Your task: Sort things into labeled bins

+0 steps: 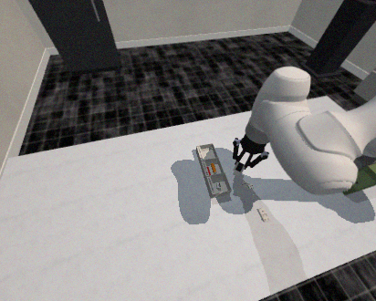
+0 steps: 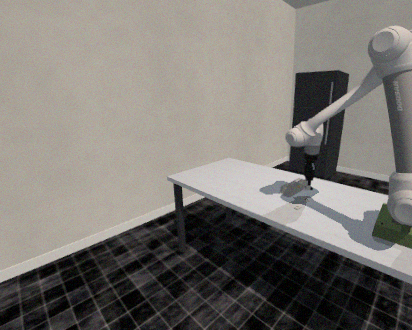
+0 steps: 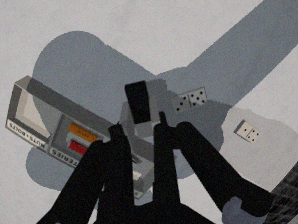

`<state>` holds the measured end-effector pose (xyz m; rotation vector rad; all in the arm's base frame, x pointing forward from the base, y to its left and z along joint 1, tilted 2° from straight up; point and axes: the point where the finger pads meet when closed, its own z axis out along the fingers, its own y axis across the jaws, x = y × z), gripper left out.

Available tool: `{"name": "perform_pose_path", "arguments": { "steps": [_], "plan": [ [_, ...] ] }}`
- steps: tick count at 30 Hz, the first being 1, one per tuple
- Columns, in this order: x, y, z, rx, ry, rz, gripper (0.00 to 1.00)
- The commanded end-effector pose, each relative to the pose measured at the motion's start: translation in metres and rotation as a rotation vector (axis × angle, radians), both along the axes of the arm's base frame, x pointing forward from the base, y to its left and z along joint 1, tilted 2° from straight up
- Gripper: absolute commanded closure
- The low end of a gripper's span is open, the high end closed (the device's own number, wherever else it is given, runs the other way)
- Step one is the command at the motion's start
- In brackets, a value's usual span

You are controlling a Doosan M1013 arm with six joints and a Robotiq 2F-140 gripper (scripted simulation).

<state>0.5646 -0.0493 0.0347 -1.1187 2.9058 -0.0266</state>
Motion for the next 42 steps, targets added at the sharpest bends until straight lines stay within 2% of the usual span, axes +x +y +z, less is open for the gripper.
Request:
{"name": "perform_pose_path", "arguments": {
  "steps": [1, 17, 21, 36, 38, 39, 42],
  "plan": [
    [0.000, 0.000, 0.011, 0.000, 0.000, 0.000, 0.89],
    [-0.001, 0.000, 0.021, 0.000, 0.000, 0.000, 0.89],
    [0.011, 0.004, 0.021, 0.000, 0.000, 0.000, 0.89],
    [0.095, 0.036, 0.024, -0.026, 0.003, 0.596, 0.89],
    [0.095, 0.036, 0.024, -0.026, 0.003, 0.596, 0.89],
    [0.097, 0.036, 0.024, -0.028, 0.004, 0.703, 0.89],
    [0.098, 0.037, 0.024, -0.025, 0.005, 0.784, 0.89]
  ]
}}
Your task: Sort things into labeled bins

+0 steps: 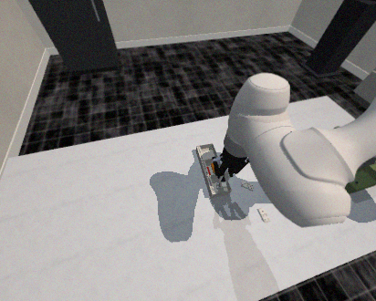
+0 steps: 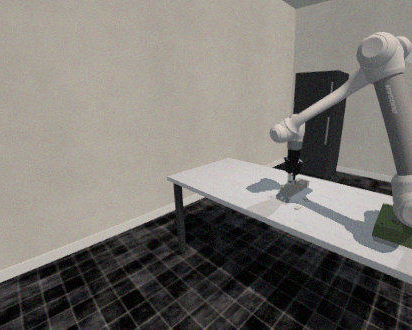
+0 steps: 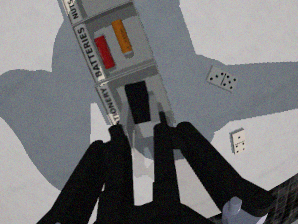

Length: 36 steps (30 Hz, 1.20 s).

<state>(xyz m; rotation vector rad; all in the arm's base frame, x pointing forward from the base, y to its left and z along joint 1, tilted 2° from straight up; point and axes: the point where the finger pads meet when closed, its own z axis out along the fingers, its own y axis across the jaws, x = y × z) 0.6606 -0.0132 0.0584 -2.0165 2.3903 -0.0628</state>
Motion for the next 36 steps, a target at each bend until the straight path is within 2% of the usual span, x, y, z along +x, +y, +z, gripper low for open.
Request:
{"name": "perform_pose_path", "arguments": {
  "steps": [1, 17, 36],
  "plan": [
    [0.002, 0.001, 0.000, 0.012, 0.006, 0.118, 0.89],
    [0.001, 0.000, 0.000, 0.012, 0.006, 0.118, 0.89],
    [0.002, 0.000, -0.034, 0.012, 0.006, 0.118, 0.89]
  ]
}}
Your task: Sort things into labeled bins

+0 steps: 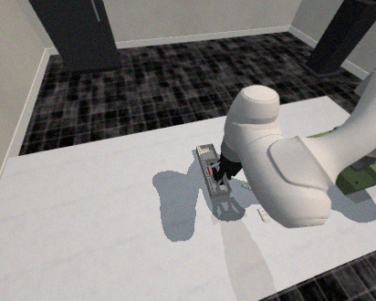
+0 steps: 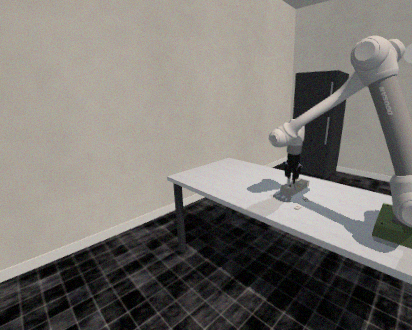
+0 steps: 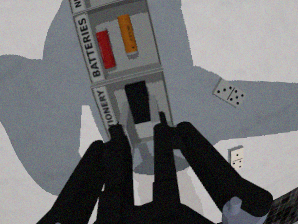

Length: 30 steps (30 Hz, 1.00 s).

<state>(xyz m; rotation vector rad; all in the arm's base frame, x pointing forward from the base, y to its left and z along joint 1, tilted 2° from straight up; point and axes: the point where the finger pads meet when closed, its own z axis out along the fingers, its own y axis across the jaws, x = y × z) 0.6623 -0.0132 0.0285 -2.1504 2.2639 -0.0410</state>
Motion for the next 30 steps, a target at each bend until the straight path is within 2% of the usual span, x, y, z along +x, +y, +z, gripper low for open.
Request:
{"name": "perform_pose_path", "arguments": {
  "steps": [1, 16, 17, 30],
  "plan": [
    [0.0002, 0.0000, -0.0060, 0.000, 0.000, 0.000, 0.89],
    [0.0001, -0.0001, -0.0104, 0.000, 0.000, 0.000, 0.89],
    [0.0001, -0.0001, -0.0104, 0.000, 0.000, 0.000, 0.82],
    [0.0001, -0.0001, -0.0104, 0.000, 0.000, 0.000, 0.82]
  ]
}}
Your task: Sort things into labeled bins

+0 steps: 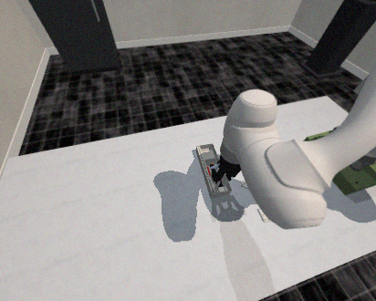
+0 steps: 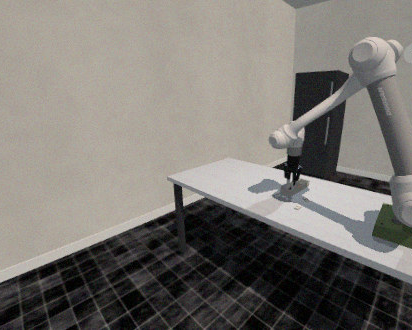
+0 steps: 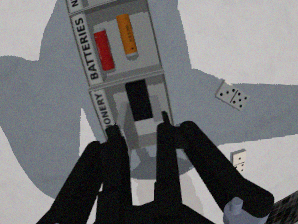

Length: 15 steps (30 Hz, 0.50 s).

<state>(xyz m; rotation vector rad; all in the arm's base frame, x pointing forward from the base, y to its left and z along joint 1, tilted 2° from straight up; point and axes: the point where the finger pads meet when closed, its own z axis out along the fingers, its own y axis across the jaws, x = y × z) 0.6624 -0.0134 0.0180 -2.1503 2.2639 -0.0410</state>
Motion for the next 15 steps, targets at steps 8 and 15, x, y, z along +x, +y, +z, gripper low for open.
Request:
{"name": "perform_pose_path", "arguments": {
  "steps": [8, 15],
  "plan": [
    [0.000, 0.000, 0.005, 0.000, 0.000, 0.000, 0.82],
    [0.000, 0.000, 0.012, 0.000, 0.000, 0.000, 0.82]
  ]
}}
